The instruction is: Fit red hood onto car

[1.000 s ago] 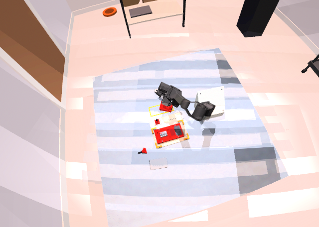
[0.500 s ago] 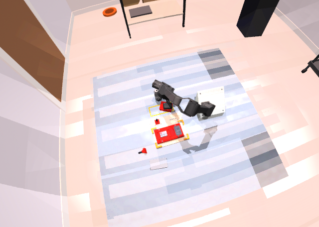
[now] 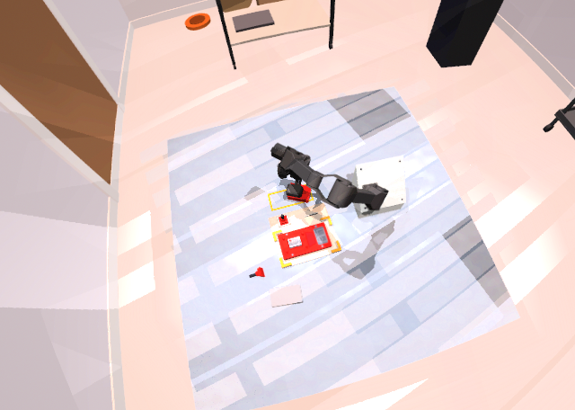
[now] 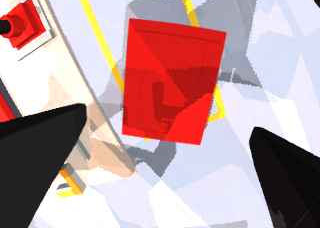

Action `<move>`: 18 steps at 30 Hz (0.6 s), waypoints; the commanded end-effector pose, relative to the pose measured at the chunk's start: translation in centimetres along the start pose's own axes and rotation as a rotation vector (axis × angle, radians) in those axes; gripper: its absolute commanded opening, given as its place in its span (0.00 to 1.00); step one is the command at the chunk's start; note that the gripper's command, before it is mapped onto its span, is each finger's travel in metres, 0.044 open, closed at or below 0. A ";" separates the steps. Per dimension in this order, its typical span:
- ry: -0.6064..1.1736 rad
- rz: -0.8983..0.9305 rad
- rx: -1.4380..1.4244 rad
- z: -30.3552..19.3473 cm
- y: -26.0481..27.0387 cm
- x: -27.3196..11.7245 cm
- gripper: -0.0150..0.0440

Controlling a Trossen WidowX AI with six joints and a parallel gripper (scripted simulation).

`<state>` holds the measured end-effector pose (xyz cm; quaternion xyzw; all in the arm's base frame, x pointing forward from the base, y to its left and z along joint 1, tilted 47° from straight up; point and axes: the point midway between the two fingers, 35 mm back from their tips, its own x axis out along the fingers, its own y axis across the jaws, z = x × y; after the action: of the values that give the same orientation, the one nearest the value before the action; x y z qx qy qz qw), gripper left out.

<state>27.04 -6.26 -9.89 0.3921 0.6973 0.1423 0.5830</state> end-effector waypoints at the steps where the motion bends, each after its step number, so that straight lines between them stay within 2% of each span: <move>1: 0.001 0.004 0.010 0.0 0.1 0.2 1.00; 18: 0.001 0.004 0.010 0.2 0.1 1.5 1.00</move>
<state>27.24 -5.53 -10.73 0.3938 0.6970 0.1403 0.5826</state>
